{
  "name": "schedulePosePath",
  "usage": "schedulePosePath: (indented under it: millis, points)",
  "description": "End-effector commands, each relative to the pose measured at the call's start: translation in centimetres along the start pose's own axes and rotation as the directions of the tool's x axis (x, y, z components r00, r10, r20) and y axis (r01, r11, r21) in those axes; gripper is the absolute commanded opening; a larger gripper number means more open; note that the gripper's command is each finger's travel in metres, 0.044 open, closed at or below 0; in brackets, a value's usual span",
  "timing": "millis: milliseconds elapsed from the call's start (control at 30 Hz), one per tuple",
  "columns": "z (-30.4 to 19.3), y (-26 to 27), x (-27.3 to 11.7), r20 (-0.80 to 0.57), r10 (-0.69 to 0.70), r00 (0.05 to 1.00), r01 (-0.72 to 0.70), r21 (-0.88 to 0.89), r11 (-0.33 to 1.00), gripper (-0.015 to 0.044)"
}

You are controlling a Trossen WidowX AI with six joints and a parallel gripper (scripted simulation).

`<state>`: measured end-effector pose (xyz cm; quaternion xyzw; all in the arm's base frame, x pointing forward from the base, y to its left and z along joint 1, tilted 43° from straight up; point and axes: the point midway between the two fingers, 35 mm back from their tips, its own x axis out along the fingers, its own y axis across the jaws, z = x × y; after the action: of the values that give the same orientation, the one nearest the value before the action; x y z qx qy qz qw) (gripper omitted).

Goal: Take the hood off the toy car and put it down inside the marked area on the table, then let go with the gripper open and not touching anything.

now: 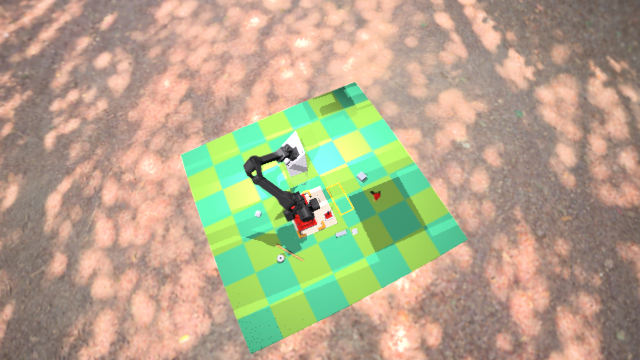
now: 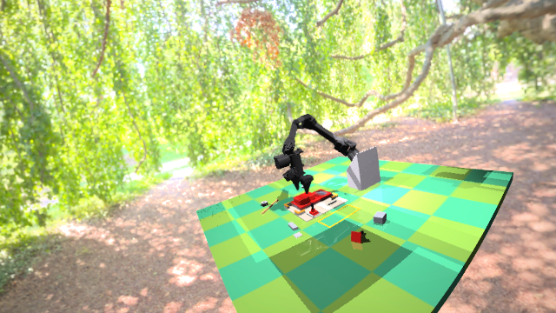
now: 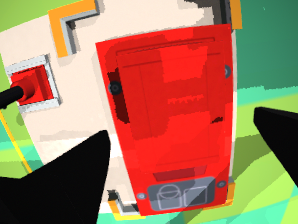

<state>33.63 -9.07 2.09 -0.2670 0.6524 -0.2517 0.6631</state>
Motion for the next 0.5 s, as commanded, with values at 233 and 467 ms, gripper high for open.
schedulePosePath:
  millis: [233,467]
  points:
    - [-0.3,0.0,0.95,-0.006,-0.007,1.0,0.006,-0.007,1.0,0.044]
    - [-0.36,-0.01,1.44,-0.006,-0.007,1.0,0.007,-0.007,1.0,0.044]
